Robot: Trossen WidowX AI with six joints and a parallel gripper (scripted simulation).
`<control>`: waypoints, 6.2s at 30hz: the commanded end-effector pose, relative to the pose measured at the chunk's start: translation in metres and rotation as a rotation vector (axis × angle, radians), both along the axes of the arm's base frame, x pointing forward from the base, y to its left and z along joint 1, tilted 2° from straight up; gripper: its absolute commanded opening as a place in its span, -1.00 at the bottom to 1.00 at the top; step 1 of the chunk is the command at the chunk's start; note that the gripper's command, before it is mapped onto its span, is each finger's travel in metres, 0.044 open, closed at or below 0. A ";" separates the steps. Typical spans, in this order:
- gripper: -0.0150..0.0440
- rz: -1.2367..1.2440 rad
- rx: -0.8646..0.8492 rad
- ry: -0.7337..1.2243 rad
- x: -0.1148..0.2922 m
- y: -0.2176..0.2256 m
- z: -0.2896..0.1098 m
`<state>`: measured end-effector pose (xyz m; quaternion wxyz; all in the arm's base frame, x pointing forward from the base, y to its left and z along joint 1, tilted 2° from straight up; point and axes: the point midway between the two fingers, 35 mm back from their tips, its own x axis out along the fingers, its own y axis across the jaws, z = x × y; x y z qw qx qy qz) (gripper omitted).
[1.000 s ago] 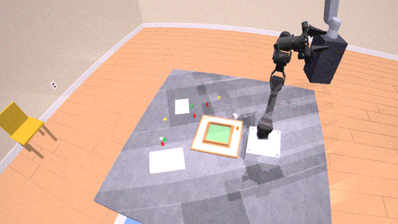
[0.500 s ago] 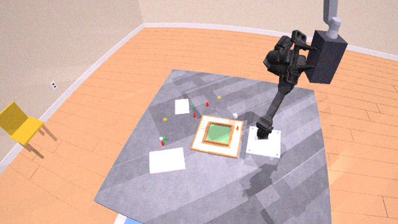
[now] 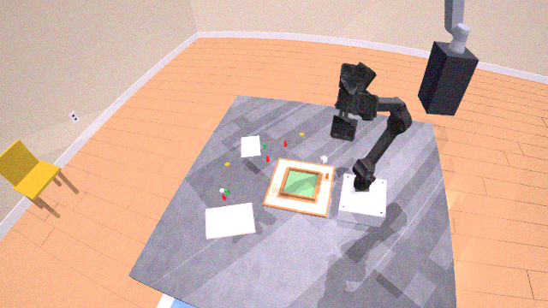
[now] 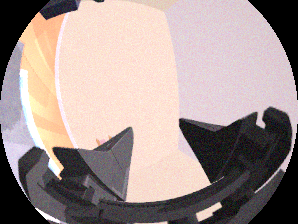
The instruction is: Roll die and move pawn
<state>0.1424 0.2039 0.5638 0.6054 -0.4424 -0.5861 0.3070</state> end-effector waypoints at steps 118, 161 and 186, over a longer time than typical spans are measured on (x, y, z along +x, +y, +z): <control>-0.49 -1.503 -0.331 2.361 0.021 -0.420 -0.520; -0.49 -1.656 0.324 2.570 0.108 -0.303 -0.500; -0.49 -1.518 0.777 2.343 0.134 -0.256 -0.519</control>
